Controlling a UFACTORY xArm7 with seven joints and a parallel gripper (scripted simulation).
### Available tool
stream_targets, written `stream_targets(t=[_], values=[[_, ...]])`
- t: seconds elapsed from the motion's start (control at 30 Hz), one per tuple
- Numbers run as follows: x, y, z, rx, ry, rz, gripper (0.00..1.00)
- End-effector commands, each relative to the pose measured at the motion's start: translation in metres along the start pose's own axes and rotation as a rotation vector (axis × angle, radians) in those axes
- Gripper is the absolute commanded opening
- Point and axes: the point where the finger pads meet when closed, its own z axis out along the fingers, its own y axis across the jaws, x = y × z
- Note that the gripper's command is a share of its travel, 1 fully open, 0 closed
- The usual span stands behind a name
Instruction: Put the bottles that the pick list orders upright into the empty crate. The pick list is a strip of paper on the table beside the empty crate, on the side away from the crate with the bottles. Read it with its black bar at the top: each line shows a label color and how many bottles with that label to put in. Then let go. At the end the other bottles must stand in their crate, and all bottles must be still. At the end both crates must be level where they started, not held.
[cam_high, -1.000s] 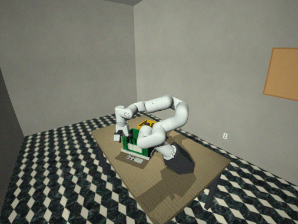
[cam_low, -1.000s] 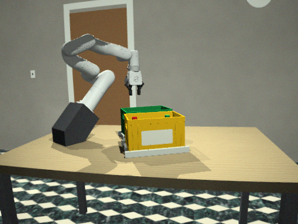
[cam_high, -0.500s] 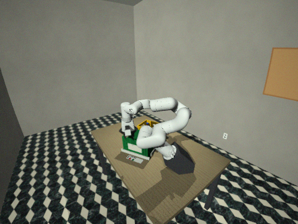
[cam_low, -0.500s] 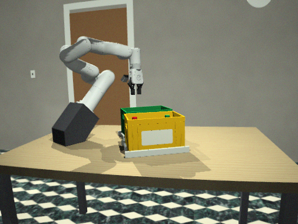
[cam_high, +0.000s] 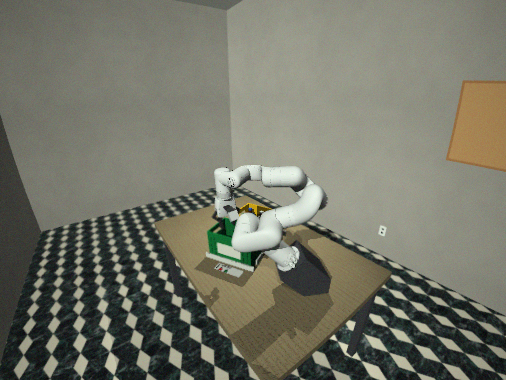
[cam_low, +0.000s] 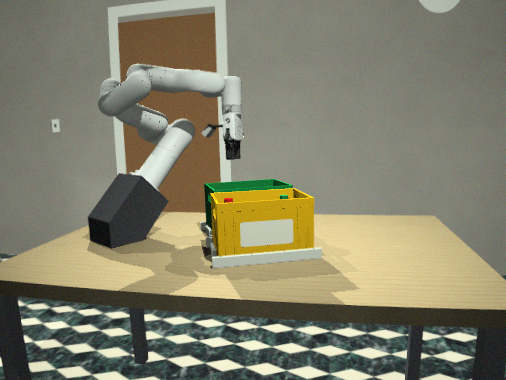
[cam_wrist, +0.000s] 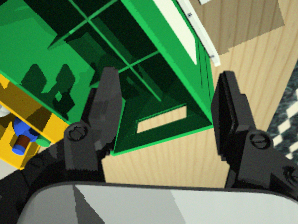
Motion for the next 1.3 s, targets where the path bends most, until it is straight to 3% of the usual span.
stream_targets(t=[0.0, 1.27], values=[[-0.016, -0.026, -0.004, -0.013, -0.002, -0.155, 0.65], [-0.097, -0.175, -0.021, -0.007, -0.013, -1.023, 0.65]])
